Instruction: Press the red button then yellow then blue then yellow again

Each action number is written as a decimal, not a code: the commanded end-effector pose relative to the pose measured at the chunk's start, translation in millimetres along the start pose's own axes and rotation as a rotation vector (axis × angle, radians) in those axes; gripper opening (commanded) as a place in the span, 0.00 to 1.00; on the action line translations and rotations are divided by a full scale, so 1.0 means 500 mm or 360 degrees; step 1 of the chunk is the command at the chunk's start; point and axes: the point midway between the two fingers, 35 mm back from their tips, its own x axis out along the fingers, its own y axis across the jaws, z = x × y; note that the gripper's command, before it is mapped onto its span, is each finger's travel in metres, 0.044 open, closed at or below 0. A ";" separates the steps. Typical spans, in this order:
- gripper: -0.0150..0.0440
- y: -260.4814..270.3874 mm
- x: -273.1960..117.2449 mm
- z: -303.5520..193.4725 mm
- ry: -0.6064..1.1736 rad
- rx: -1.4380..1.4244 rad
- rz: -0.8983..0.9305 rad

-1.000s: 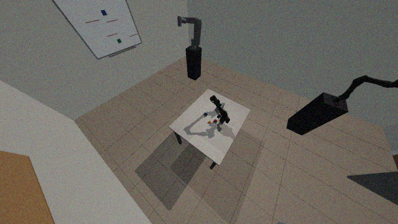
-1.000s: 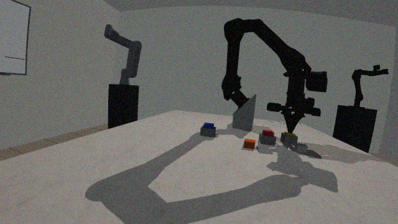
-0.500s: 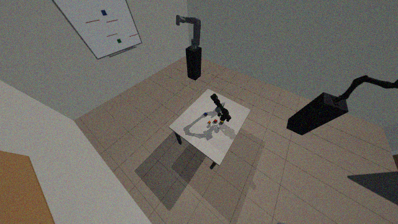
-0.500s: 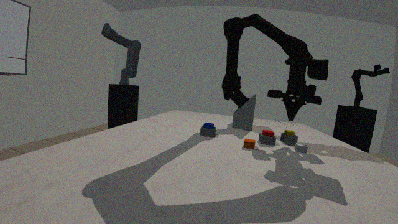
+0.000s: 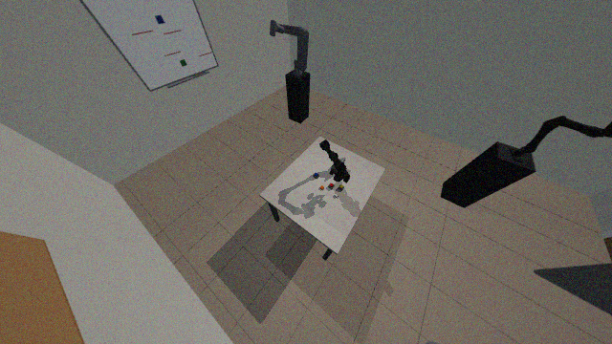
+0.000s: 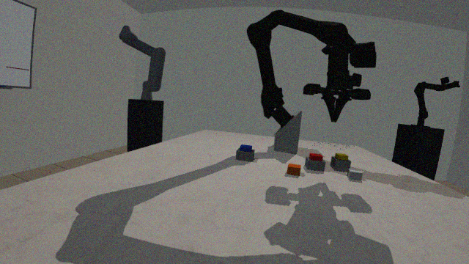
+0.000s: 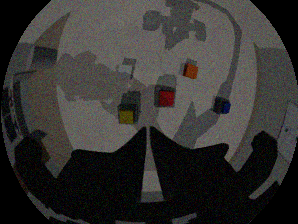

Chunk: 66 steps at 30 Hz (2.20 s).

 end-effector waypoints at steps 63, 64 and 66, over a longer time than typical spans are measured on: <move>0.29 -0.505 0.196 0.004 -0.0006 0.0026 -0.0065; 0.29 -0.505 0.196 0.004 -0.0006 0.0026 -0.0065; 0.29 -0.505 0.196 0.004 -0.0006 0.0026 -0.0065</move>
